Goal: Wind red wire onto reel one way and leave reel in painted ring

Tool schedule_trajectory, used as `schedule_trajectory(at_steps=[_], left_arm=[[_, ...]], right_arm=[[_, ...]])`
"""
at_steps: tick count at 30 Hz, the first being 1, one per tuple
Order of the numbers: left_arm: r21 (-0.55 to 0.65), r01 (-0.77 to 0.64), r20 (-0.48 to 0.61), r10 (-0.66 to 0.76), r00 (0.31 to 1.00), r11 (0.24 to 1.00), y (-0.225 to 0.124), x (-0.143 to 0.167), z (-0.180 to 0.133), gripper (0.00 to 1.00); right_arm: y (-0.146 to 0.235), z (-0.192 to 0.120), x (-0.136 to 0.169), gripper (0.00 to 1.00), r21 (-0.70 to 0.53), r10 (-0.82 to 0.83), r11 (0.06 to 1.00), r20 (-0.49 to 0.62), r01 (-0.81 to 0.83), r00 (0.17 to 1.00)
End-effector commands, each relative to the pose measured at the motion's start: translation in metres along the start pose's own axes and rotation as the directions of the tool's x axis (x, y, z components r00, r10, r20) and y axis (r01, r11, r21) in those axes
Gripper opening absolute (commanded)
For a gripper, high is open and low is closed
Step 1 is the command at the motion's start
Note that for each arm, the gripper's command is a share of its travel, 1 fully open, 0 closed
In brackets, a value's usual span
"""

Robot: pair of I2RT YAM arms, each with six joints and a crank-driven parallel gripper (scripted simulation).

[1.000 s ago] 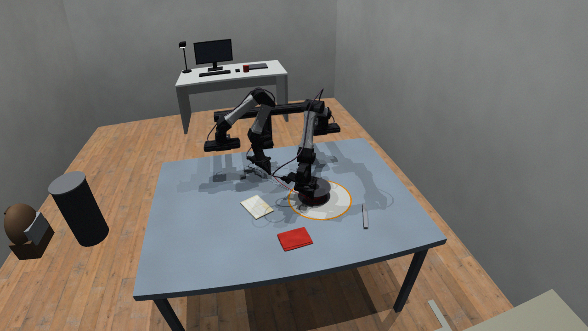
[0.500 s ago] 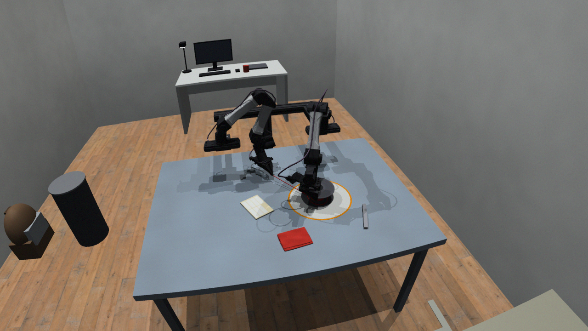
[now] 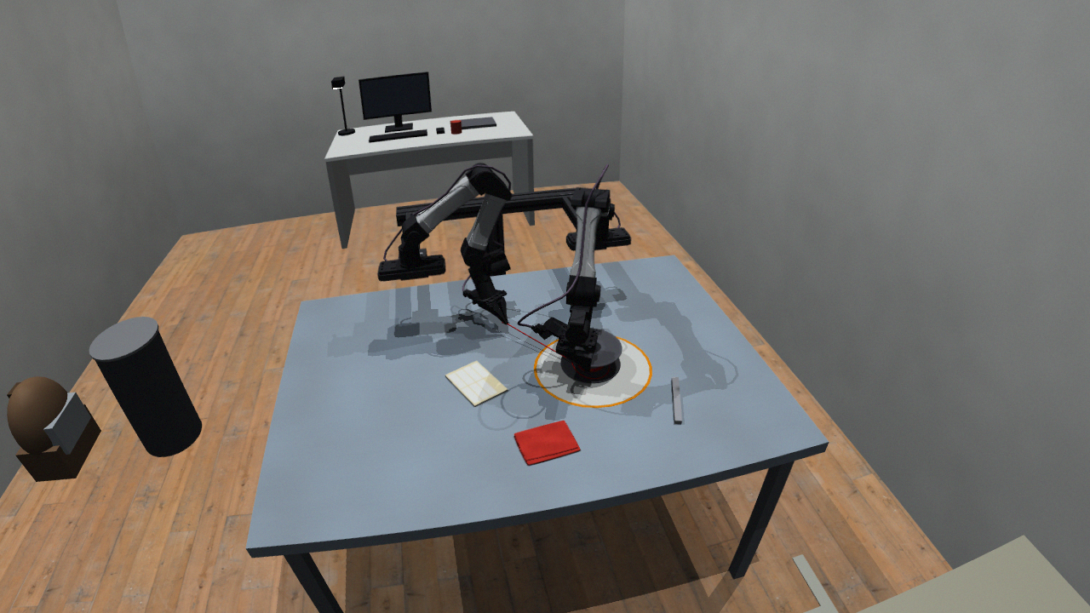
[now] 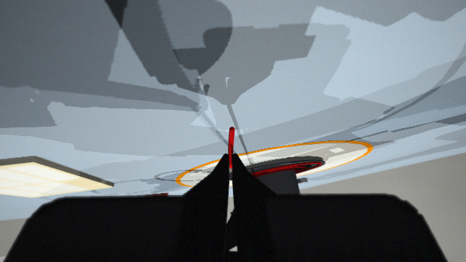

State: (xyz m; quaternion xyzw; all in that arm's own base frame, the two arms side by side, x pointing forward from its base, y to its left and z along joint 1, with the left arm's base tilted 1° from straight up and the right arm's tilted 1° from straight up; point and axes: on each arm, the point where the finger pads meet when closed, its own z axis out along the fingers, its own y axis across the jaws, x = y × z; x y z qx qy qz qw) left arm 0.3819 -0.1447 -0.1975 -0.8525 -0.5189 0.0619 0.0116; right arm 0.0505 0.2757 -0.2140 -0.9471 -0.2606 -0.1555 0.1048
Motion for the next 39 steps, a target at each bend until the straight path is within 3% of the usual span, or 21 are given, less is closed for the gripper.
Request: schedule_trajectory(at_steps=[1,5,10,15,18,20,21,28,35,37,38,39], left_arm=[[-0.093,0.046,-0.101,-0.055,0.993,0.995,0.019,0.038,-0.007,0.66],[-0.098,0.094,-0.096,-0.103,0.990,0.991,0.018,0.042,-0.008,0.66],[-0.118,0.319,-0.071,-0.328,0.942,0.940,0.013,0.058,-0.011,0.66],[-0.118,0.609,-0.015,-0.615,0.789,0.784,0.001,0.078,-0.013,0.66],[-0.100,0.749,0.025,-0.750,0.660,0.656,-0.013,0.089,-0.014,0.66],[-0.100,0.749,0.025,-0.750,0.660,0.656,-0.013,0.089,-0.014,0.66],[-0.105,0.848,0.038,-0.850,0.525,0.520,-0.019,0.091,-0.014,0.66],[-0.037,0.992,0.093,-0.988,0.127,0.124,-0.082,0.076,-0.008,0.66],[0.013,0.958,0.061,-0.956,-0.287,-0.286,-0.117,0.015,0.000,0.66],[0.013,0.958,0.061,-0.956,-0.287,-0.286,-0.117,0.015,0.000,0.66],[0.016,0.909,0.029,-0.909,-0.416,-0.415,-0.115,0.009,0.000,0.66],[0.015,0.890,0.024,-0.889,-0.457,-0.457,-0.113,0.003,0.000,0.66]], right_arm=[[0.023,0.000,-0.030,0.00,-0.044,-0.043,0.998,0.098,0.048,0.994],[0.024,0.002,-0.028,0.00,-0.043,-0.038,0.998,0.088,0.041,0.995],[0.025,0.011,-0.017,0.00,-0.032,0.004,0.999,0.044,-0.003,0.999],[0.016,0.021,0.006,0.00,-0.008,0.073,0.997,-0.009,-0.074,0.997],[0.008,0.027,0.023,0.00,0.005,0.123,0.992,-0.022,-0.123,0.992],[0.008,0.027,0.023,0.00,0.005,0.123,0.992,-0.022,-0.123,0.992],[0.006,0.028,0.027,0.00,0.001,0.145,0.989,0.008,-0.145,0.989],[-0.012,0.042,0.063,0.00,0.072,0.217,0.975,-0.089,-0.211,0.972],[-0.026,0.052,0.092,0.00,0.254,0.326,0.925,-0.156,-0.281,0.932],[-0.026,0.052,0.092,0.00,0.254,0.326,0.925,-0.156,-0.281,0.932],[-0.029,0.051,0.093,0.00,0.285,0.334,0.917,-0.164,-0.279,0.928],[-0.032,0.050,0.093,0.00,0.315,0.341,0.908,-0.175,-0.276,0.924]])
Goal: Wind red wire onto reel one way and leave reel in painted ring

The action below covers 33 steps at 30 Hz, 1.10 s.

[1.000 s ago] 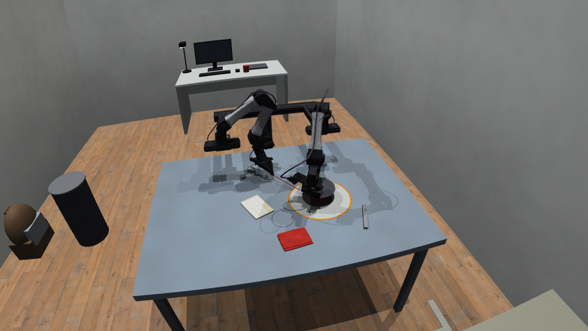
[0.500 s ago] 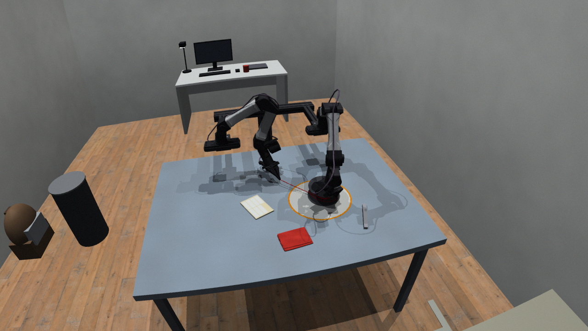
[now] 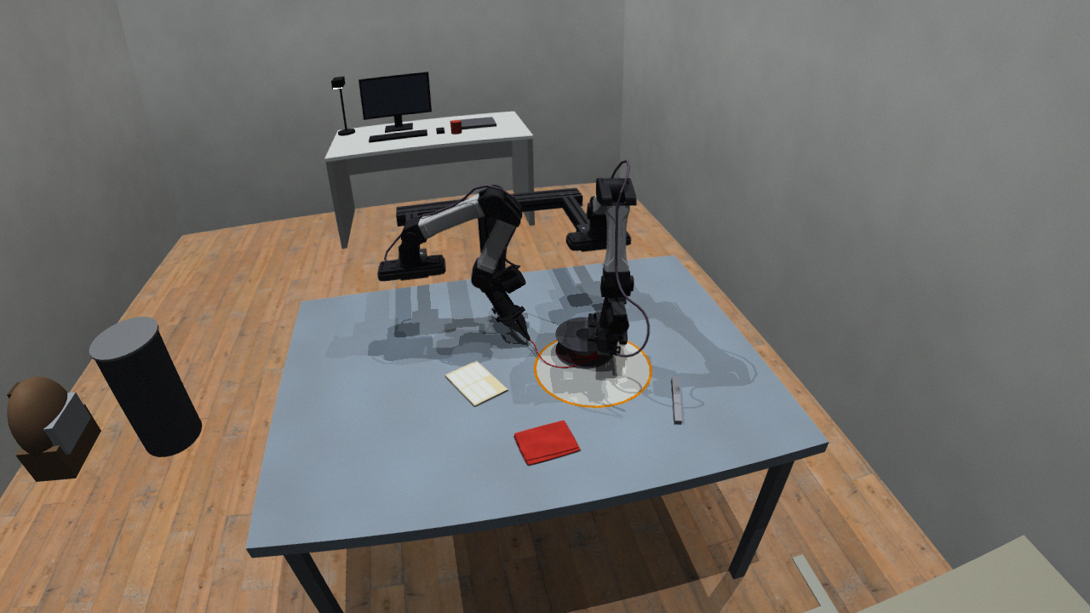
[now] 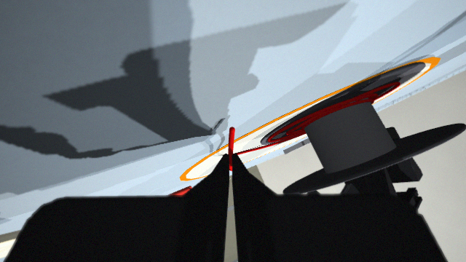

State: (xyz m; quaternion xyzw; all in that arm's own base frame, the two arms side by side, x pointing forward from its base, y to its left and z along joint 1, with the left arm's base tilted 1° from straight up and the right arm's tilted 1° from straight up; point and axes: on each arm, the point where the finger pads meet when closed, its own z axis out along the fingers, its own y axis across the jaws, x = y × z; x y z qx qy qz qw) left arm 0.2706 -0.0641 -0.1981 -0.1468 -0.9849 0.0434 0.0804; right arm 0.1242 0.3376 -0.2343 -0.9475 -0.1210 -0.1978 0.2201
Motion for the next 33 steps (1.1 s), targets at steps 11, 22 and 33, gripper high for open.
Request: schedule_trajectory(at_steps=[11,22,33], left_arm=[[0.082,0.746,0.050,-0.750,0.659,0.661,-0.052,-0.054,-0.012,0.66],[0.151,0.969,0.057,-0.980,0.191,0.198,-0.034,-0.041,-0.007,0.66],[0.162,0.984,0.106,-0.990,-0.097,-0.079,-0.029,-0.037,-0.005,0.87]], right_arm=[[-0.045,-0.014,0.015,0.00,0.158,0.028,0.987,-0.283,0.018,0.959],[-0.031,-0.012,0.022,0.00,-0.135,-0.133,0.986,-0.262,0.101,0.956],[-0.010,-0.005,0.018,0.00,-0.026,-0.034,0.999,-0.194,0.029,0.980]])
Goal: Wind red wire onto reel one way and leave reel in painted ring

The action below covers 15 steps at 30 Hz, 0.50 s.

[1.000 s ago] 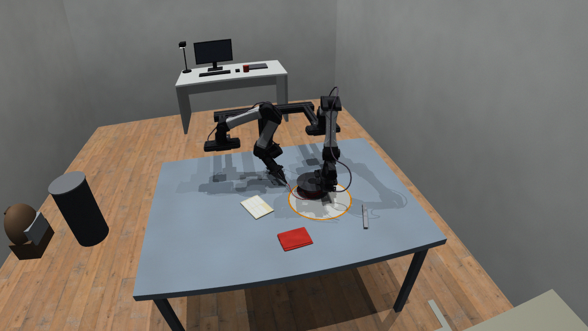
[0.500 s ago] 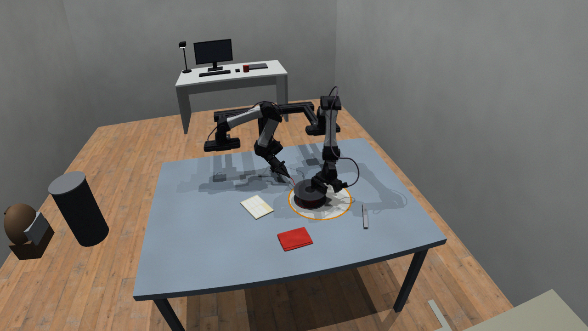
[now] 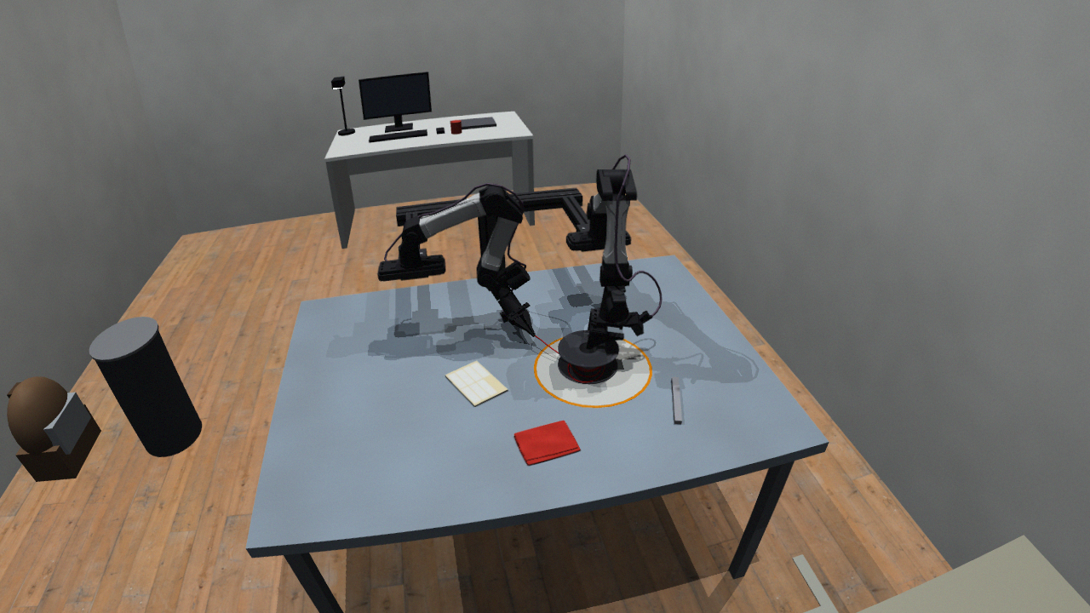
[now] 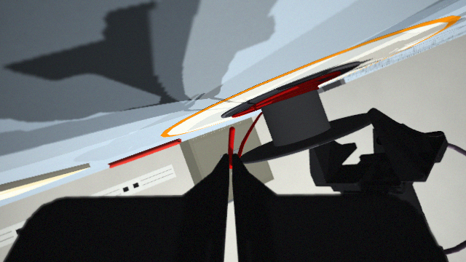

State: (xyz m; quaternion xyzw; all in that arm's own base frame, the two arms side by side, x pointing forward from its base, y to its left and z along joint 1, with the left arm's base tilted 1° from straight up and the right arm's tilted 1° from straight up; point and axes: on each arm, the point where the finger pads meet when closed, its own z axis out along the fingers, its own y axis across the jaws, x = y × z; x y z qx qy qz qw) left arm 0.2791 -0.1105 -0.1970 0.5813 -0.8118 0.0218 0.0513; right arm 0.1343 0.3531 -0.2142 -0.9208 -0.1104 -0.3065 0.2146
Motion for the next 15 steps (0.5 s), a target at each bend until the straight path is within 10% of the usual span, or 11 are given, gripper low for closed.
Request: schedule_trajectory(at_steps=[1,15], left_arm=[[0.045,0.117,0.115,-0.122,0.986,0.992,-0.016,-0.014,-0.004,0.90],[0.045,0.117,0.115,-0.122,0.986,0.992,-0.009,0.001,-0.061,0.93]], right_arm=[[0.006,0.001,-0.004,0.00,0.016,0.008,1.000,0.040,-0.008,0.999],[-0.010,0.001,-0.019,0.00,0.036,-0.036,0.999,0.050,0.034,0.998]])
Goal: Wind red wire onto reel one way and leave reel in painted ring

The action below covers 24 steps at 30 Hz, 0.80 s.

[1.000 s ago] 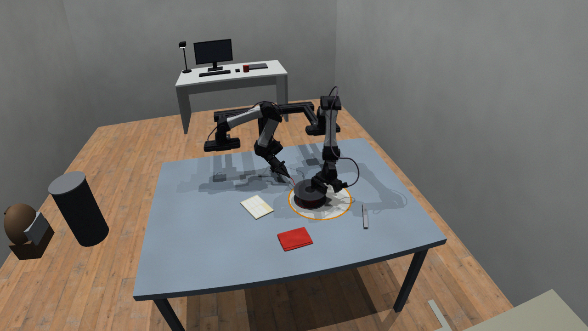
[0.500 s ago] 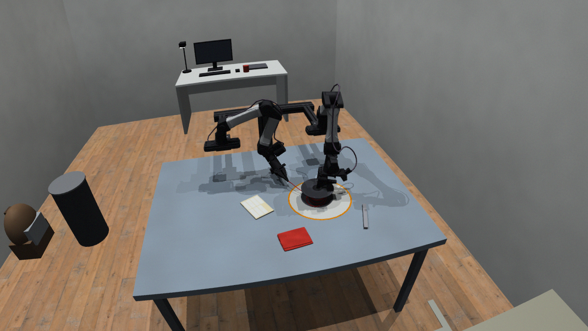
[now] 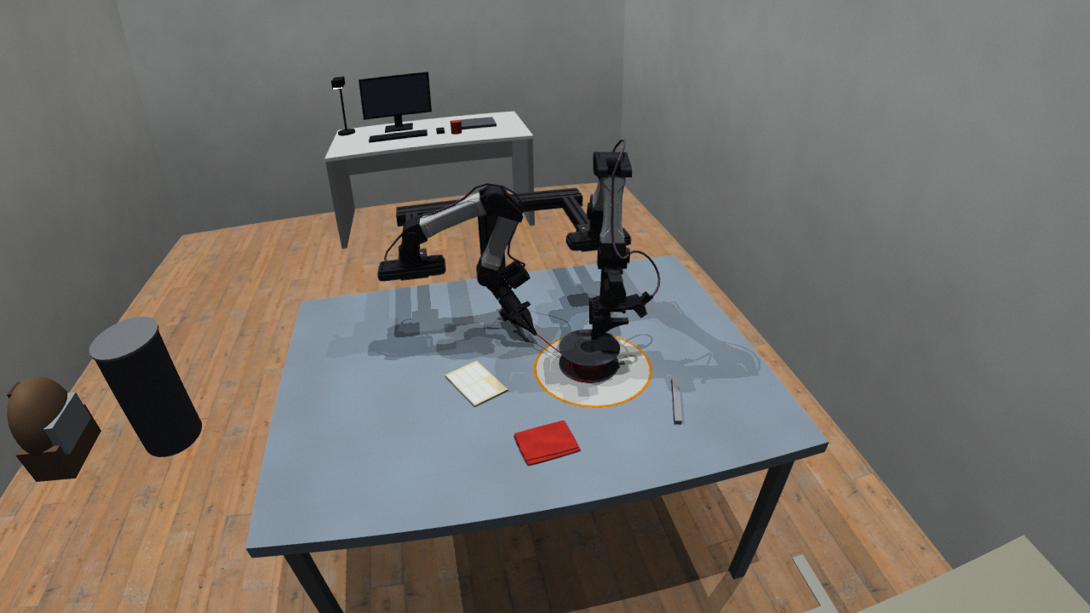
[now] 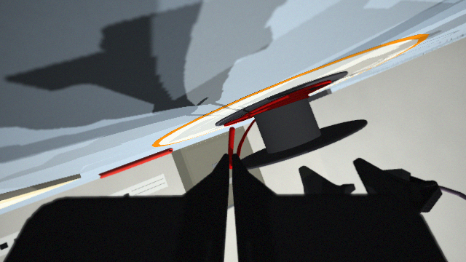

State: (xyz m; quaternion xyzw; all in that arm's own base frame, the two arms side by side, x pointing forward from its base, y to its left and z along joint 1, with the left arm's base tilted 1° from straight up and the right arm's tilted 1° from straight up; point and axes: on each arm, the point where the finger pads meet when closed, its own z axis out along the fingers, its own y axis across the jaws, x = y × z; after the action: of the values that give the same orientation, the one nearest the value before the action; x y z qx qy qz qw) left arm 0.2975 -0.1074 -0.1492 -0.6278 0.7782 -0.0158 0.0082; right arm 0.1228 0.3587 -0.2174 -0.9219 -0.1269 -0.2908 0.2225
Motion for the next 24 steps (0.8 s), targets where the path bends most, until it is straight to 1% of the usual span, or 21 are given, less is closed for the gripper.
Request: schedule_trajectory(at_steps=[1,2,7,10,13,15,16,18,20,24], left_arm=[[-0.027,0.006,0.018,-0.005,1.000,1.000,0.006,0.002,-0.013,0.93],[-0.027,0.005,0.018,-0.005,1.000,1.000,0.023,0.010,-0.008,0.93],[-0.028,-0.042,0.016,0.042,0.999,0.999,0.018,0.006,0.004,0.93],[-0.030,-0.138,0.013,0.138,0.990,0.990,0.014,0.000,0.008,0.93],[-0.031,-0.296,0.009,0.297,0.955,0.955,0.008,-0.008,0.010,0.93],[-0.032,-0.431,0.004,0.431,0.902,0.902,0.003,-0.013,0.010,0.93],[-0.033,-0.504,0.001,0.505,0.863,0.863,-0.001,-0.016,0.010,0.93],[-0.033,-0.504,0.001,0.505,0.863,0.863,-0.001,-0.016,0.010,0.93],[-0.032,-0.654,-0.005,0.654,0.756,0.756,-0.007,-0.018,0.011,0.93],[-0.016,-0.813,0.006,0.813,0.582,0.582,-0.020,-0.027,0.012,0.93]], right_arm=[[-0.003,0.002,-0.008,0.00,0.008,-0.017,1.000,0.016,0.016,1.000],[-0.002,0.002,-0.008,0.00,0.008,-0.017,1.000,0.016,0.017,1.000],[-0.001,0.002,-0.009,0.00,0.008,-0.017,1.000,0.016,0.017,1.000],[0.000,0.002,-0.010,0.00,0.008,-0.018,1.000,0.016,0.018,1.000],[0.000,0.003,-0.011,0.00,0.008,-0.019,1.000,0.016,0.018,1.000],[0.001,0.003,-0.011,0.00,0.008,-0.019,1.000,0.016,0.019,1.000],[0.001,0.003,-0.011,0.00,0.008,-0.019,1.000,0.016,0.019,1.000],[0.001,0.003,-0.011,0.00,0.008,-0.019,1.000,0.016,0.019,1.000],[0.002,0.003,-0.012,0.00,0.008,-0.019,1.000,0.016,0.019,1.000],[0.003,0.003,-0.012,0.00,0.008,-0.019,1.000,0.016,0.019,1.000]])
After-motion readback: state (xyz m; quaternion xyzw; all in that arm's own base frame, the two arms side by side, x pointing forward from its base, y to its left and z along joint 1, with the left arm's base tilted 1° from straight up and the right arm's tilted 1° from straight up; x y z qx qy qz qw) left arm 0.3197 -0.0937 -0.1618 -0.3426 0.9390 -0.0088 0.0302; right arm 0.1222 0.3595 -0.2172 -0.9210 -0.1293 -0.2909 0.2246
